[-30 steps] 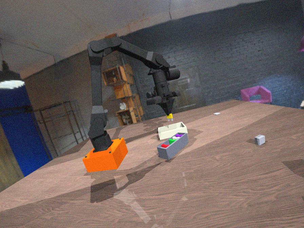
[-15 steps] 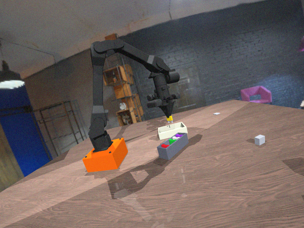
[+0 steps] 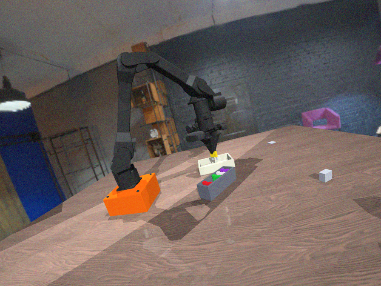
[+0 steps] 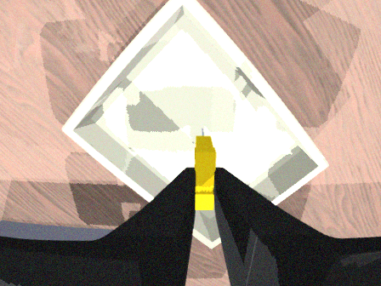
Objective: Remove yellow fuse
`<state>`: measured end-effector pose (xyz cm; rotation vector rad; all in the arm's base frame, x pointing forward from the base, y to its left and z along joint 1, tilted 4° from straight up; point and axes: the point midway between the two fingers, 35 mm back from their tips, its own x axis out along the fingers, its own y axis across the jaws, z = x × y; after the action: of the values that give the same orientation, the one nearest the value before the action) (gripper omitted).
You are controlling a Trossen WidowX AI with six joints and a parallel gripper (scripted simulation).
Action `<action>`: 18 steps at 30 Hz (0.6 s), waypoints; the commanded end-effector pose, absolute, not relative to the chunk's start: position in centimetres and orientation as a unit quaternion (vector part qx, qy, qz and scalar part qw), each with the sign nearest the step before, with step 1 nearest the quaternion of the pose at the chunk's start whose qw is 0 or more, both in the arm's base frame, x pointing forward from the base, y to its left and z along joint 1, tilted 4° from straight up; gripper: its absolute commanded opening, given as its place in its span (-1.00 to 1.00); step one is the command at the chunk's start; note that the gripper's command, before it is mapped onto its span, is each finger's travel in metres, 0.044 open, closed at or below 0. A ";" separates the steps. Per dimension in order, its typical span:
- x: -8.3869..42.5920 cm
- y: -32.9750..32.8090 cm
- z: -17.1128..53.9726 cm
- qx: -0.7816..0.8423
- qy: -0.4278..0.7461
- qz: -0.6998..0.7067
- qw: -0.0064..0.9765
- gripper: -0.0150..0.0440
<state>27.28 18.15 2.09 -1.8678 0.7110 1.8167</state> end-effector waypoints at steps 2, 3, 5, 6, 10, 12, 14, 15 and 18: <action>27.3 18.1 2.0 -0.675 0.257 0.657 0.218 -0.40; 27.3 18.1 2.0 -0.675 0.257 0.657 0.218 -0.31; 27.3 18.1 2.0 -0.675 0.257 0.657 0.218 -0.14; 27.3 18.1 2.0 -0.675 0.257 0.657 0.218 -0.05; 27.3 18.1 2.0 -0.675 0.257 0.657 0.218 0.31; 27.3 18.1 2.0 -0.675 0.257 0.657 0.218 0.49; 27.3 18.2 2.3 -0.674 0.257 0.657 0.218 0.63; 27.3 18.2 3.2 -0.674 0.257 0.657 0.218 0.63; 27.2 18.4 5.7 -0.673 0.257 0.658 0.219 0.63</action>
<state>26.99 18.06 3.59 -1.8631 0.7296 1.8384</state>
